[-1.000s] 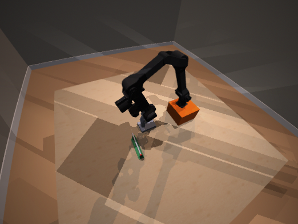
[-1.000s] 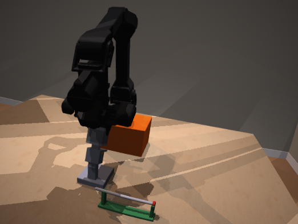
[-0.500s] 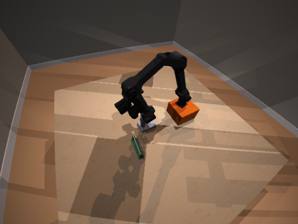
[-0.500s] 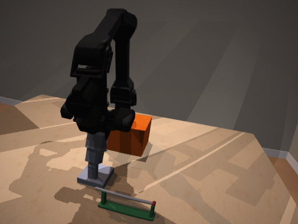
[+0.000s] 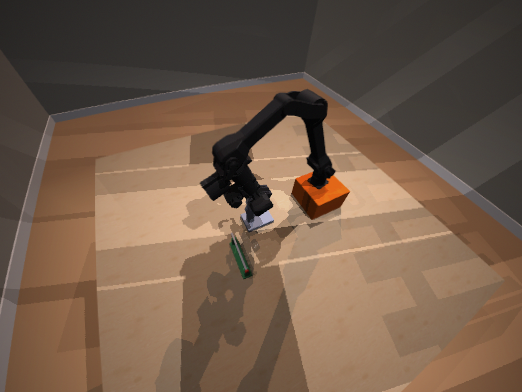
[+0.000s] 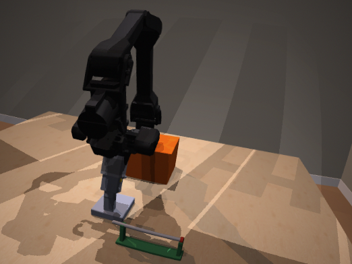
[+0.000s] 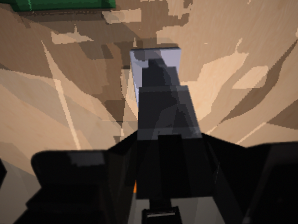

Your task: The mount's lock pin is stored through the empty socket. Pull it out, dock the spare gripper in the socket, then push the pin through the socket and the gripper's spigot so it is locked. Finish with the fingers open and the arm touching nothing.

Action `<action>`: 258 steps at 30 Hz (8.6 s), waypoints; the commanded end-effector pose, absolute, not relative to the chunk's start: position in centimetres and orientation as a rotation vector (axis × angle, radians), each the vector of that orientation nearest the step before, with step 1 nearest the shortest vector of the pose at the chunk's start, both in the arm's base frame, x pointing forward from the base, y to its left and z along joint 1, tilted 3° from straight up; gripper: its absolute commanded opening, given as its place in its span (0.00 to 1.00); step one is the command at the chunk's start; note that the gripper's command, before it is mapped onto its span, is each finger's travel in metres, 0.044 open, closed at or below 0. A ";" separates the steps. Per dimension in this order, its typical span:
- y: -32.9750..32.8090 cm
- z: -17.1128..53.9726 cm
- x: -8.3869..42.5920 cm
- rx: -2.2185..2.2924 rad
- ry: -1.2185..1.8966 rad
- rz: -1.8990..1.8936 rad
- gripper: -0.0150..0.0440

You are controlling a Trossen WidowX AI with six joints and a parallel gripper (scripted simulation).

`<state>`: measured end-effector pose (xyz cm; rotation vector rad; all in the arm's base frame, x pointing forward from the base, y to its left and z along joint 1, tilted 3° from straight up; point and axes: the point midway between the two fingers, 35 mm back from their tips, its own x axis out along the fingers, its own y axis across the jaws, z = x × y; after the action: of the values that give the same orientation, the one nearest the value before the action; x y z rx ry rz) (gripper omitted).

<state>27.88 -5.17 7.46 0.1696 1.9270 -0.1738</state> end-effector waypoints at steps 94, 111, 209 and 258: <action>6.1 18.9 25.1 0.143 1.646 -0.160 0.56; 7.8 15.4 32.8 -0.493 1.609 0.303 0.56; 4.1 -3.3 42.0 -1.224 1.503 0.845 0.25; 5.4 3.8 38.2 -1.244 1.492 0.873 0.25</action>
<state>38.92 4.99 3.49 -1.2437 1.5003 0.8731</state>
